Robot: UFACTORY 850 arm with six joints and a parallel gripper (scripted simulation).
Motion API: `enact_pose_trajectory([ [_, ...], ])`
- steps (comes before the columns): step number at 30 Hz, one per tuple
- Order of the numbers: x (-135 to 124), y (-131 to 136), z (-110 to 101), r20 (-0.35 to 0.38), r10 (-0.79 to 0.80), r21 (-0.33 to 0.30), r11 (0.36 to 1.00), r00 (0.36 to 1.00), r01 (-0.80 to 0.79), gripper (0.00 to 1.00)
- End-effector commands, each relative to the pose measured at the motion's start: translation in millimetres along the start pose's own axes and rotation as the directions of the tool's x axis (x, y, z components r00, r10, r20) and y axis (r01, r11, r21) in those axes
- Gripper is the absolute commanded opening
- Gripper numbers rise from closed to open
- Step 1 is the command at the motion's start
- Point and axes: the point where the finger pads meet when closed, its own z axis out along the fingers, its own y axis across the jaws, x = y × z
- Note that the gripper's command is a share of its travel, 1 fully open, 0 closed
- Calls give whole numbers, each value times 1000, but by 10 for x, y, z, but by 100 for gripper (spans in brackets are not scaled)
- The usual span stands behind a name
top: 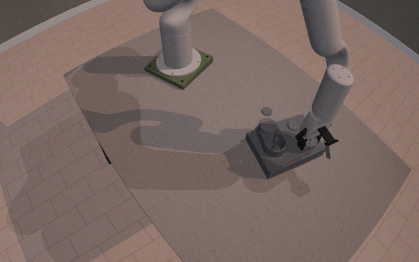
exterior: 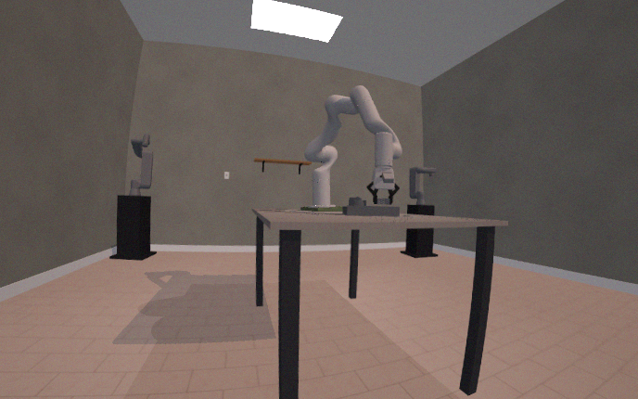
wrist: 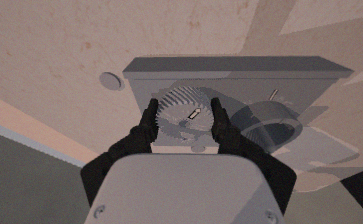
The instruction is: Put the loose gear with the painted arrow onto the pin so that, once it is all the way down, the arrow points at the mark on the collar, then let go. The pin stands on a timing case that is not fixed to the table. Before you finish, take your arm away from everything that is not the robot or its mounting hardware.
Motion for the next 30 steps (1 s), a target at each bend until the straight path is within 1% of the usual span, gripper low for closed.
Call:
enact_pose_trajectory([
  [1, 11, -6, -85, -3, 0, 1, 1000, 1000, 0, 0],
  [8, 11, -5, -246, -3, 0, 1, 1000, 1000, 0, 0],
  [10, 11, -5, -246, -3, 0, 1, 1000, 1000, 0, 0],
  [21, 10, -5, -483, -3, 0, 1, 1000, 1000, 0, 0],
  [30, 10, -5, -576, -3, 0, 1, 1000, 1000, 0, 0],
])
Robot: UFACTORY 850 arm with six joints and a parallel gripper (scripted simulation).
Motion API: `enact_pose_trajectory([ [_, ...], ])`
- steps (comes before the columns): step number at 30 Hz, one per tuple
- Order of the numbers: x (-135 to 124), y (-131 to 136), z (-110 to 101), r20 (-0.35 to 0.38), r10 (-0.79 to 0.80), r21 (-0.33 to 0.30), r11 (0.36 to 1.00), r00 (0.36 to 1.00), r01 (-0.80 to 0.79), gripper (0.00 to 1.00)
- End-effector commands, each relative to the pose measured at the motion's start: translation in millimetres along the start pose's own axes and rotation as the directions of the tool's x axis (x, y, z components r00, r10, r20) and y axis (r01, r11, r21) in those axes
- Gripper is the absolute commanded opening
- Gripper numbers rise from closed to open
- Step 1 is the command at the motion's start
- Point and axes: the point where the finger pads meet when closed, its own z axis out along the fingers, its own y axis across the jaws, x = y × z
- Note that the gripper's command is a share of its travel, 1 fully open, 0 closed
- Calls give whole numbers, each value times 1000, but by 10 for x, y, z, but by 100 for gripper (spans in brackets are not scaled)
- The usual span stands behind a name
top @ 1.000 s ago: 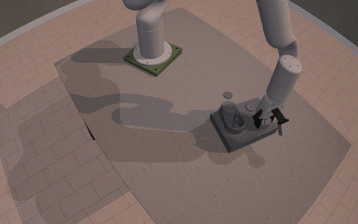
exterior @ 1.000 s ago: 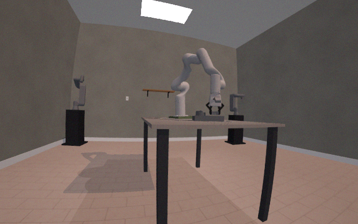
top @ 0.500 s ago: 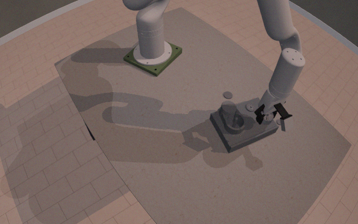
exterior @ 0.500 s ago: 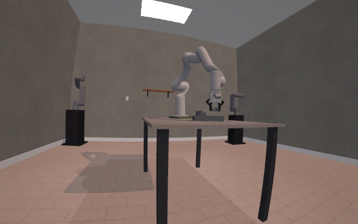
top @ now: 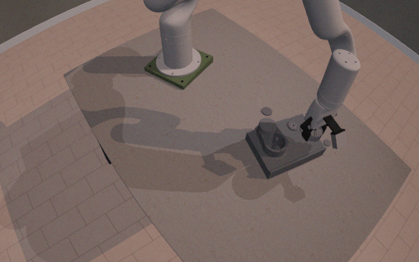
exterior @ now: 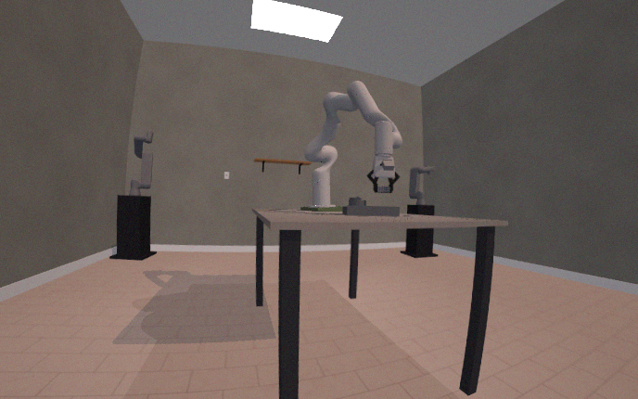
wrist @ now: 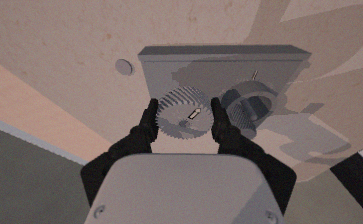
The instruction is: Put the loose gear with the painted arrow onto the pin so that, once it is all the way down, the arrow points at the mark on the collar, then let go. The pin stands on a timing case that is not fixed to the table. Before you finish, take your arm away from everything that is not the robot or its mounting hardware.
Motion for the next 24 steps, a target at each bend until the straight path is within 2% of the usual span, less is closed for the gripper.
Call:
enact_pose_trajectory([
  [1, 10, -5, -48, -3, 0, 1, 1000, 1000, 0, 0],
  [22, 10, -5, -76, -3, 0, 1, 1000, 1000, 0, 0],
  [24, -14, 85, -77, -3, 0, 1, 1000, 1000, 0, 0],
])
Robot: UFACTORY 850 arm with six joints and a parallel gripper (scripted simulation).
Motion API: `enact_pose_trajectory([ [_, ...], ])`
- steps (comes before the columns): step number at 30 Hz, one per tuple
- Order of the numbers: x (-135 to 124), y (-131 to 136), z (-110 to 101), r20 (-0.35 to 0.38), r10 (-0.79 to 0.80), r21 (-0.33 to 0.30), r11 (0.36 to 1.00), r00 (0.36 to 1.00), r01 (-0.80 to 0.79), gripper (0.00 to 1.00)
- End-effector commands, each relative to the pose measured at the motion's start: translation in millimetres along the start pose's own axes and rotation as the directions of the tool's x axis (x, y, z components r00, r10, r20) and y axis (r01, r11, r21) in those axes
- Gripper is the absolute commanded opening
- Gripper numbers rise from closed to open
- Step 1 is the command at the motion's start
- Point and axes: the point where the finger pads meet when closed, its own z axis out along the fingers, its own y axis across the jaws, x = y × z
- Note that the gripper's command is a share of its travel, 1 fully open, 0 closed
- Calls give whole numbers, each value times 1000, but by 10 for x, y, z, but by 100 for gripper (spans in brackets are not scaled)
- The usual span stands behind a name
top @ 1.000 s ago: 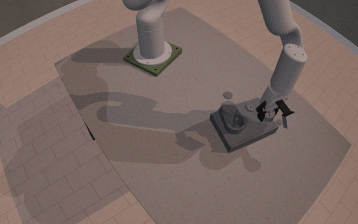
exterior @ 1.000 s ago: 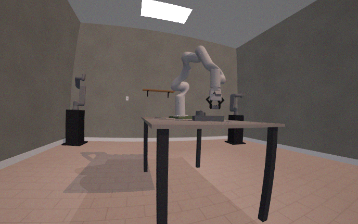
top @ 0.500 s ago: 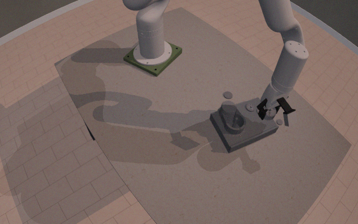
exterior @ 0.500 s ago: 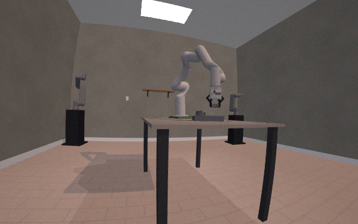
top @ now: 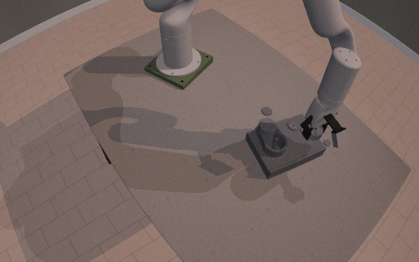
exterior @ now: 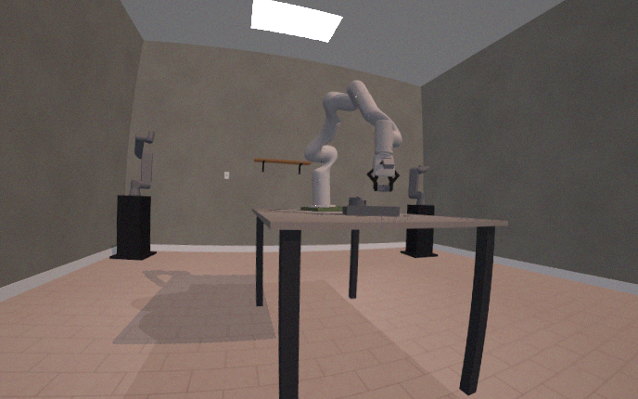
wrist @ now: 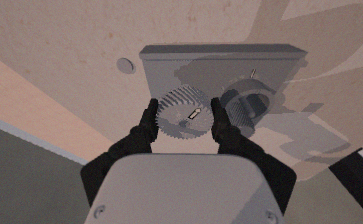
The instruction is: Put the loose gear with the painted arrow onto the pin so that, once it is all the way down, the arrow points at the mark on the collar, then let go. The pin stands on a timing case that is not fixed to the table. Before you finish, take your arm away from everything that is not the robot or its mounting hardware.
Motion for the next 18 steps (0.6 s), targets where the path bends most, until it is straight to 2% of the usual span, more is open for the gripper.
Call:
enact_pose_trajectory([
  [1, -61, 238, -13, -2, 1, 0, 1000, 1000, -1, 0],
  [3, -235, 684, -12, -2, 1, 0, 1000, 1000, -1, 0],
  [5, -359, 901, -8, -2, 1, 0, 1000, 1000, -1, 0],
  [7, -359, 901, -8, -2, 1, 0, 1000, 1000, -1, 0],
  [8, -453, 1094, -7, -2, 0, 1, 1000, 1000, 0, 0],
  [18, -455, 1114, -8, -2, 39, 1, 999, 999, -39, 0],
])
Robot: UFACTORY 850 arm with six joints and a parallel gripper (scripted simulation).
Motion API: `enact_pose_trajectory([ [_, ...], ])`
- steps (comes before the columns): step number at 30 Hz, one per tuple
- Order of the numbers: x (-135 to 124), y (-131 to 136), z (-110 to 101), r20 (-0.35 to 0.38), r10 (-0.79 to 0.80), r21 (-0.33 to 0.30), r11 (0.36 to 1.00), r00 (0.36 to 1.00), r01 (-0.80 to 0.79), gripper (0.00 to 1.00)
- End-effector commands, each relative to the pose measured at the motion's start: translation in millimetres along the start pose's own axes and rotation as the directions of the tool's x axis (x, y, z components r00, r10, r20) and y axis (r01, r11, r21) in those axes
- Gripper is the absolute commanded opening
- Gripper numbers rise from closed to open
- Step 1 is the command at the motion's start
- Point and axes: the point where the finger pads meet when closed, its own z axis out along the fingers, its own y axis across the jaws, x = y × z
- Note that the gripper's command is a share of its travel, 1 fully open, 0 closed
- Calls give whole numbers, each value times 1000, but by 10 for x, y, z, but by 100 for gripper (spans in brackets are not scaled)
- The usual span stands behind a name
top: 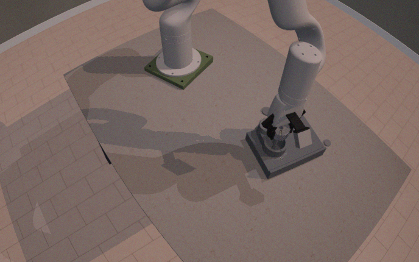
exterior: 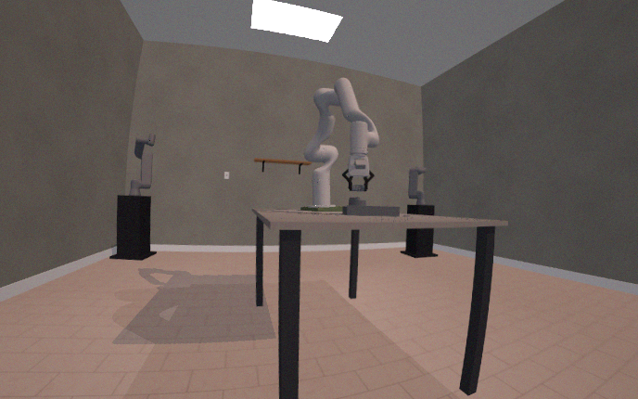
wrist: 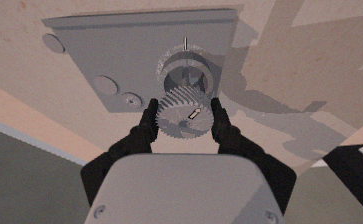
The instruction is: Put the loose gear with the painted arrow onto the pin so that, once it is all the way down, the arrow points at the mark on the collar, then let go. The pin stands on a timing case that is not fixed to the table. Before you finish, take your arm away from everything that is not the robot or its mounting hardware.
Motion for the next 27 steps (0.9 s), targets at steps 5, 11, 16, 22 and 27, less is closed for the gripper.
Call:
enact_pose_trajectory([
  [5, 18, 22, -12, -2, 85, 1, 996, 996, -85, 0],
  [11, 18, 22, -12, -2, 203, 1, 979, 979, -203, 0],
  [16, 18, 22, -12, -2, 356, 2, 934, 934, -356, 0],
  [22, 18, 22, -12, -1, 518, 2, 855, 855, -518, 0],
  [27, 18, 22, -12, -1, 636, 2, 772, 772, -636, 0],
])
